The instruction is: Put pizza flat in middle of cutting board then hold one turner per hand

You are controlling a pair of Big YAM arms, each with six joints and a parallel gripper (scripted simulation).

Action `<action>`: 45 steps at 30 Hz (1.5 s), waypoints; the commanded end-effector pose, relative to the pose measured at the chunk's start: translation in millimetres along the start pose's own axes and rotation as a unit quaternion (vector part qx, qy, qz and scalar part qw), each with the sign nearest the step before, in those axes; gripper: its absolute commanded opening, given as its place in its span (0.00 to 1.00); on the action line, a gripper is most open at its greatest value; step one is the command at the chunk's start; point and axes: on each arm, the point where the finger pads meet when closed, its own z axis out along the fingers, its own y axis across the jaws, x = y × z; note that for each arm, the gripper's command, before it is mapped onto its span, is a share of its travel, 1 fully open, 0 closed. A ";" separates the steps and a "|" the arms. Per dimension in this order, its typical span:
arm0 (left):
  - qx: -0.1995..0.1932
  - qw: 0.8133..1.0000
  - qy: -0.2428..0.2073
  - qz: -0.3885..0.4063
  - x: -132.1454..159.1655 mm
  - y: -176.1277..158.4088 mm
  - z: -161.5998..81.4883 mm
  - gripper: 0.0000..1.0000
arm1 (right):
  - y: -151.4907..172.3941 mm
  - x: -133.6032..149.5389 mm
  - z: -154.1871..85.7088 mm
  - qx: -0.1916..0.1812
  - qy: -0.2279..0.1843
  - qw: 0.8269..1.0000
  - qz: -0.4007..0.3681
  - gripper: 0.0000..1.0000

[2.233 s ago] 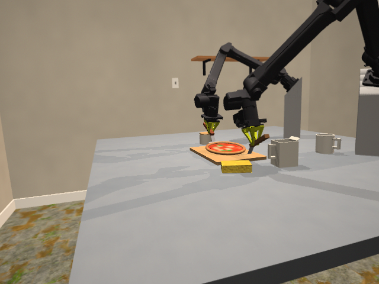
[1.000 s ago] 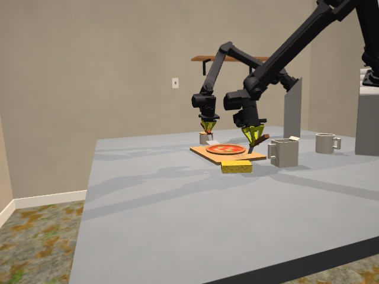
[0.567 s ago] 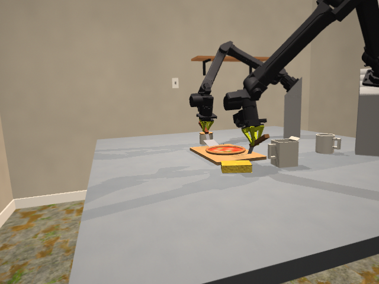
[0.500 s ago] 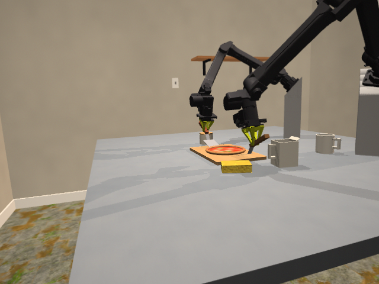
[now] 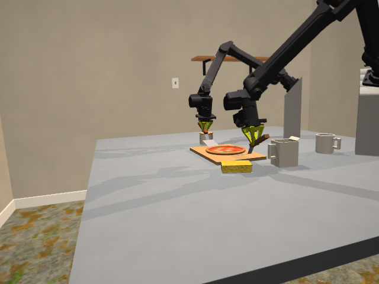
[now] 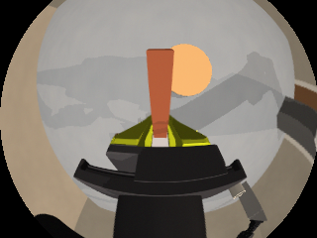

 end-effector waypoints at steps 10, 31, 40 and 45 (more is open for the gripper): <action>-0.006 1.000 -0.009 0.016 -14.3 0.9 -10.9 0.06 | 10.3 -32.8 -2.5 -0.010 -0.003 1.000 0.009 0.06; -0.026 0.999 -0.012 -0.020 13.2 30.1 -58.0 0.06 | 26.3 -44.3 -37.4 -0.026 0.001 0.999 0.018 0.06; -0.023 0.999 -0.014 -0.027 19.1 22.8 -80.1 0.06 | 9.8 -40.0 -55.7 -0.016 0.004 1.000 0.009 0.06; -0.023 0.999 -0.013 -0.025 25.1 24.3 -98.1 0.06 | 17.1 -51.8 -74.1 -0.021 0.003 1.000 0.019 0.06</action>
